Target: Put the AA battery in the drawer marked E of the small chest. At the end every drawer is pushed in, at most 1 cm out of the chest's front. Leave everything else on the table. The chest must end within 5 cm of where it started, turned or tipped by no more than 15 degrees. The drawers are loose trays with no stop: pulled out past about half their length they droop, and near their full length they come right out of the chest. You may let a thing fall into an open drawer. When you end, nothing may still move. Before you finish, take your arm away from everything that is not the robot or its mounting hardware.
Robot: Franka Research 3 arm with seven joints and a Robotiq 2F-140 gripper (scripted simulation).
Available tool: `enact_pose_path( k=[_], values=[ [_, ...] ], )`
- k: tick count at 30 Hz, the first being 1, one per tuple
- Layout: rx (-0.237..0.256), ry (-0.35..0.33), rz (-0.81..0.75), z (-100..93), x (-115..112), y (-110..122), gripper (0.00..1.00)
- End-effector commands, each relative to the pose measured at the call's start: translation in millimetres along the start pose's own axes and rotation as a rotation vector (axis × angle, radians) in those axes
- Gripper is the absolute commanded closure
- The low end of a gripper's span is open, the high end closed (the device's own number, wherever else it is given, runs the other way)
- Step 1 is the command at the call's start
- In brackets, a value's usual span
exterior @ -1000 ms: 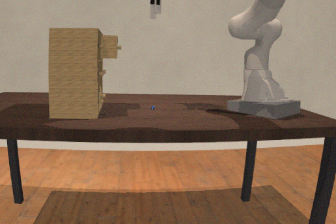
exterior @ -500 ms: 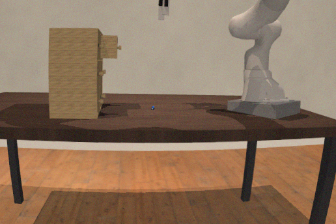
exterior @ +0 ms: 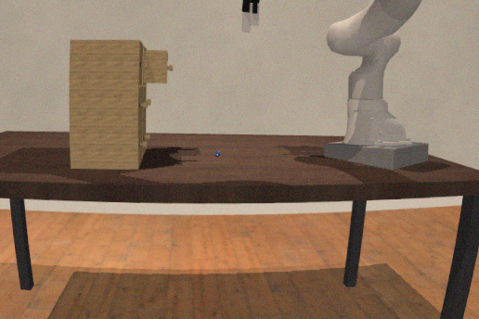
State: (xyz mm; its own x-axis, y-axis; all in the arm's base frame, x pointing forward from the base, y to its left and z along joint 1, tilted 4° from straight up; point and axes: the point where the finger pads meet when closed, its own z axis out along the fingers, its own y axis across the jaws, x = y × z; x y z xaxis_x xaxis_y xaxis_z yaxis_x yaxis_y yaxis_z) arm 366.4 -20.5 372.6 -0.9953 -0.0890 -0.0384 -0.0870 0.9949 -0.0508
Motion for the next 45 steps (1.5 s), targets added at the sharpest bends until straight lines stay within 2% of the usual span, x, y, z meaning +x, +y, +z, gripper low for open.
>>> enact_pose_path(
  k=[1, 8, 14, 17, 22, 29, 31, 39, 45],
  values=[
    [0.009, 0.002, -0.028, -0.1, 3, -3, 0.0],
    [0.008, -0.015, -0.028, 1.9, 1, -2, 0.0],
    [0.008, -0.055, -0.028, 6.5, -3, -2, 0.0],
    [0.007, -0.104, -0.028, 12.1, -9, -2, 0.0],
    [0.006, -0.217, -0.029, 25.2, -22, -2, 0.0],
    [0.003, -0.423, -0.03, 48.8, -46, -2, 0.0],
    [0.003, -0.423, -0.03, 48.8, -46, -2, 0.0],
    [-0.001, -0.678, -0.03, 78.0, -76, -1, 0.0],
    [-0.003, -0.801, -0.03, 92.2, -90, -1, 0.0]
  ],
)
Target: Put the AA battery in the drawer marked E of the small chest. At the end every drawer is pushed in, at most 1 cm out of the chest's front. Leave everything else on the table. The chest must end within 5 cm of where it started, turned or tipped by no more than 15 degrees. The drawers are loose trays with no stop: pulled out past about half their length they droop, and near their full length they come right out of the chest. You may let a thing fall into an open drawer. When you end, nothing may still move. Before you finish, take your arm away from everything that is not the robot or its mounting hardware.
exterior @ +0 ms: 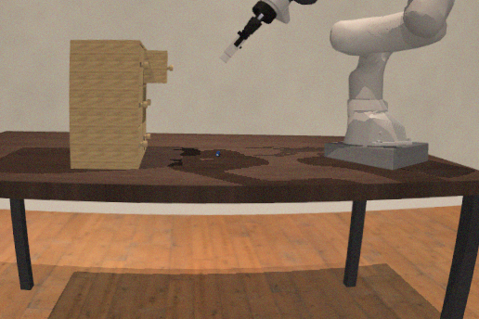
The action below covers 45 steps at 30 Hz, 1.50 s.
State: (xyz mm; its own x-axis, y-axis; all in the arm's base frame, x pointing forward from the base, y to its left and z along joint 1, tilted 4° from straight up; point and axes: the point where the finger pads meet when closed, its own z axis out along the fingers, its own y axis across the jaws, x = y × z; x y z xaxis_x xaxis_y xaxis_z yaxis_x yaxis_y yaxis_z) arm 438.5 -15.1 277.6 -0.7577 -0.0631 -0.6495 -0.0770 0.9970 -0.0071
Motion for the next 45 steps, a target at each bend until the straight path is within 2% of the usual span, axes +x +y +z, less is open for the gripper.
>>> enact_pose_path(
  k=[1, 9, 15, 16, 45],
  values=[
    [0.011, -0.145, -0.065, 11.2, -21, -4, 0.0],
    [0.01, -0.193, -0.065, 19.0, -22, -4, 0.0],
    [0.01, -0.202, -0.065, 20.2, -22, -4, 0.0],
    [0.01, -0.202, -0.065, 20.2, -22, -4, 1.0],
    [0.01, -0.202, -0.065, 24.4, -25, -4, 1.0]
  ],
)
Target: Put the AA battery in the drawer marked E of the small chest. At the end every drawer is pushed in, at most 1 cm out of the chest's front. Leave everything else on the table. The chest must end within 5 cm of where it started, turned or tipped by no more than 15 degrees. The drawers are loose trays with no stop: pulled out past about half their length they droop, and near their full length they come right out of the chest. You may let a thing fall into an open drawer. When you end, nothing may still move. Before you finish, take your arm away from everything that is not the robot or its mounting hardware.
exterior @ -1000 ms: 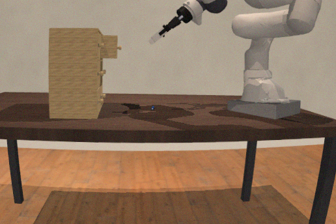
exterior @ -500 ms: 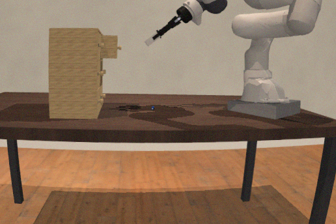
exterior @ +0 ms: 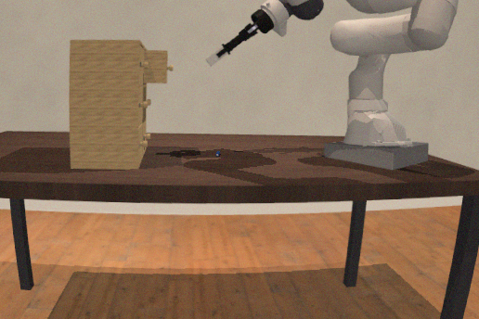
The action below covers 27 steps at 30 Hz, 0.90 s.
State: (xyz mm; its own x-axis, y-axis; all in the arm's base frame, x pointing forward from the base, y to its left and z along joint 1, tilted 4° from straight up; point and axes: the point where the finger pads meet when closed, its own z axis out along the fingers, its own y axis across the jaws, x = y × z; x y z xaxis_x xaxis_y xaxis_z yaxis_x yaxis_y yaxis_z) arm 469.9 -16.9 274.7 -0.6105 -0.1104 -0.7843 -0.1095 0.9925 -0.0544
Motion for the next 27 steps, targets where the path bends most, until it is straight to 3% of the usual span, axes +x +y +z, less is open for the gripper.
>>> enact_pose_path(
  k=[1, 20, 27],
  values=[
    [0.0, -0.004, -0.008, 4.2, -3, 0, 1.0],
    [0.0, -0.004, -0.008, 51.8, -24, 0, 1.0],
    [0.0, -0.004, -0.008, 59.0, -27, 0, 1.0]
  ],
)
